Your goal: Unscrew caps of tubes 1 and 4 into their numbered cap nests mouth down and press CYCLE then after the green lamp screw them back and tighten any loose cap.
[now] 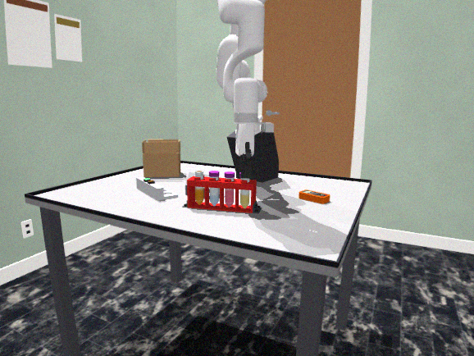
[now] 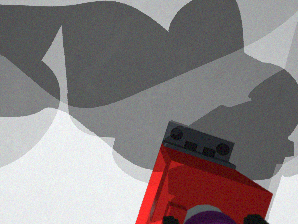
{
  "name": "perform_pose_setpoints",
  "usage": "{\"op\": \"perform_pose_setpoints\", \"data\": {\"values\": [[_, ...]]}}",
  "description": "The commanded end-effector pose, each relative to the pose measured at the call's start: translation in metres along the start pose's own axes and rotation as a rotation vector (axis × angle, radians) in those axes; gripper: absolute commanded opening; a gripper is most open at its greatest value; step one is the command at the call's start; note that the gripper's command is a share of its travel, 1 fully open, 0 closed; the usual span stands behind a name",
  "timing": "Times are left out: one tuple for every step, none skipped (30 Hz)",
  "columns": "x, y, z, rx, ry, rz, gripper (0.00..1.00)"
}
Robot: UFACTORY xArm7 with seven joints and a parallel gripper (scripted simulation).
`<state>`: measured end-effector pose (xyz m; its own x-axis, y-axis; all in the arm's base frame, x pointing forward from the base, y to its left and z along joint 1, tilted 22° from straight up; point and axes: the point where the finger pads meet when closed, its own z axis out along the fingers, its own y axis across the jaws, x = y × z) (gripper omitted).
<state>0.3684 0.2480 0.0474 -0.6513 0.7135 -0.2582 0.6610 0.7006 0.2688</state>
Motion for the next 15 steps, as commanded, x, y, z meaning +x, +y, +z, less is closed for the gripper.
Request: {"op": "perform_pose_setpoints", "data": {"values": [[0.0005, 0.0011, -0.0002, -0.002, 0.000, 0.144, 0.00], [0.0005, 0.0011, -0.0001, -0.002, 0.000, 0.177, 0.00], [0.0005, 0.0011, -0.0001, -0.002, 0.000, 0.211, 0.00], [0.0005, 0.0011, 0.0000, -0.002, 0.000, 0.244, 0.00], [0.0005, 0.0011, 0.0001, -0.002, 0.000, 0.277, 0.00], [0.0005, 0.0011, 0.0000, -0.002, 0.000, 0.311, 0.00], [0.0005, 0.0011, 0.0001, -0.002, 0.000, 0.344, 0.00], [0.0005, 0.0011, 0.0002, -0.002, 0.000, 0.377, 0.00], [0.0005, 0.0011, 0.0002, -0.002, 0.000, 0.411, 0.00], [0.0005, 0.0011, 0.0002, -0.002, 0.000, 0.411, 0.00], [0.0005, 0.0011, 0.0002, -0.002, 0.000, 0.411, 0.00], [0.0005, 0.0011, 0.0003, -0.002, 0.000, 0.444, 0.00], [0.0005, 0.0011, 0.0003, -0.002, 0.000, 0.477, 0.00], [0.0005, 0.0011, 0.0004, -0.002, 0.000, 0.511, 0.00], [0.0005, 0.0011, 0.0004, -0.002, 0.000, 0.544, 0.00]]}}
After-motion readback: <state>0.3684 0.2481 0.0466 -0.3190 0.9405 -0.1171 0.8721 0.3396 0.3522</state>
